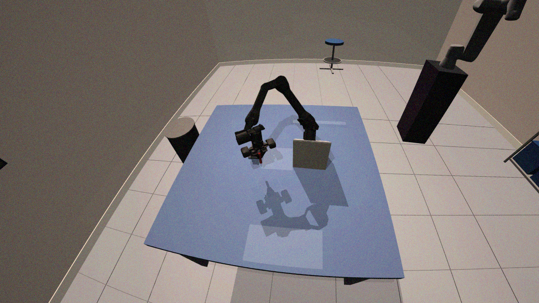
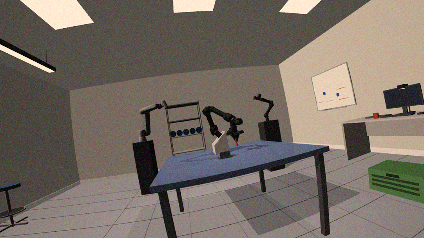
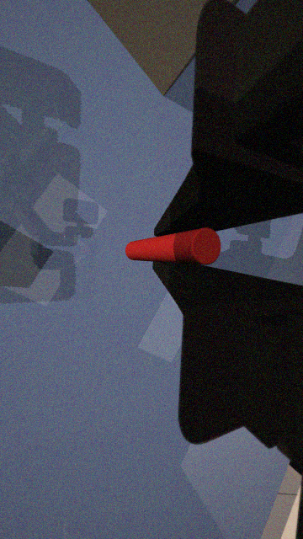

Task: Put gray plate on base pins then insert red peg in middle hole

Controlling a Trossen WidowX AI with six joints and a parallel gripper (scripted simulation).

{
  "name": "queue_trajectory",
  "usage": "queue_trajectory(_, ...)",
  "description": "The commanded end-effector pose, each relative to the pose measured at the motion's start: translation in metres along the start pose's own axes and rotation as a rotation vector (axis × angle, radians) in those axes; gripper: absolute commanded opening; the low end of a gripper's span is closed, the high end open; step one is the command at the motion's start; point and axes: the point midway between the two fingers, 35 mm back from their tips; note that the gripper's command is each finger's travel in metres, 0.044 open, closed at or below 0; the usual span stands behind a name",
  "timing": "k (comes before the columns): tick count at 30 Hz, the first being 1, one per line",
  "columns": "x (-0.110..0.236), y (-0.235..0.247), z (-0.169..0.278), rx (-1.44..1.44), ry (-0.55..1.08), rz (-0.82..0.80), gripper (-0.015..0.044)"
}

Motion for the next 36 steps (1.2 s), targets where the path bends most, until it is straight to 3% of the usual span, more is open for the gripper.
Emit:
queue_trajectory(1, 0.002, 0.006, -0.010, -0.001, -0.003, -0.008, 0.0000)
queue_trajectory(36, 0.005, 0.027, -0.109, -0.015, -0.019, -0.009, 0.0000)
Point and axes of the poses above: the point midway between the two fingers, 35 mm back from their tips, its own x axis back along the fingers, its own y axis across the jaws, z = x × y, and after that the axes turned 12 degrees about -x, right-handed
